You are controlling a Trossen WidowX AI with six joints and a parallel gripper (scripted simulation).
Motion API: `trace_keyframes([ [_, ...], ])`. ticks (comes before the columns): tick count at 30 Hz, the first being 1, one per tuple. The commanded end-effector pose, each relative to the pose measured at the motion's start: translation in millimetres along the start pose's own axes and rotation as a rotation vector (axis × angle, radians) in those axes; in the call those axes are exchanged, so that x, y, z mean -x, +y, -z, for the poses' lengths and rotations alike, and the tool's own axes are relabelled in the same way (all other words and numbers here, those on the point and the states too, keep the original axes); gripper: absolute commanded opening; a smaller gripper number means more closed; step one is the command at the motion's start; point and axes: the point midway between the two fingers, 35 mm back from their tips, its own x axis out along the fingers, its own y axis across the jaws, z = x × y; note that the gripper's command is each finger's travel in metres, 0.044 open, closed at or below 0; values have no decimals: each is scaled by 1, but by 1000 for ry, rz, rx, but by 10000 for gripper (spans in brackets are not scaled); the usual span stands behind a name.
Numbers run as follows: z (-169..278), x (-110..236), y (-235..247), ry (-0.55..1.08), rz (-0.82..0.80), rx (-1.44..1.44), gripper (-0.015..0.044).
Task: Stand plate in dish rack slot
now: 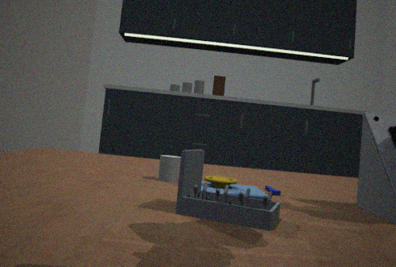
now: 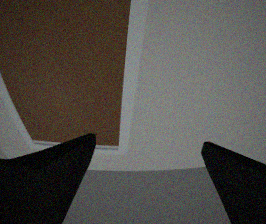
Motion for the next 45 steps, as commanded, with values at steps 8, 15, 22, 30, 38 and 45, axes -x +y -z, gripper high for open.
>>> trace_keyframes([
  [8,-35,-7,12,-91,-34,-18,400],
  [15,-83,-12,35,-214,-107,-47,400],
  [22,-126,-9,64,-326,-204,-85,400],
  [30,-167,3,101,-427,-343,-146,400],
  [38,-192,14,135,-465,-417,-104,400],
  [45,-221,33,169,-545,-533,-162,400],
])
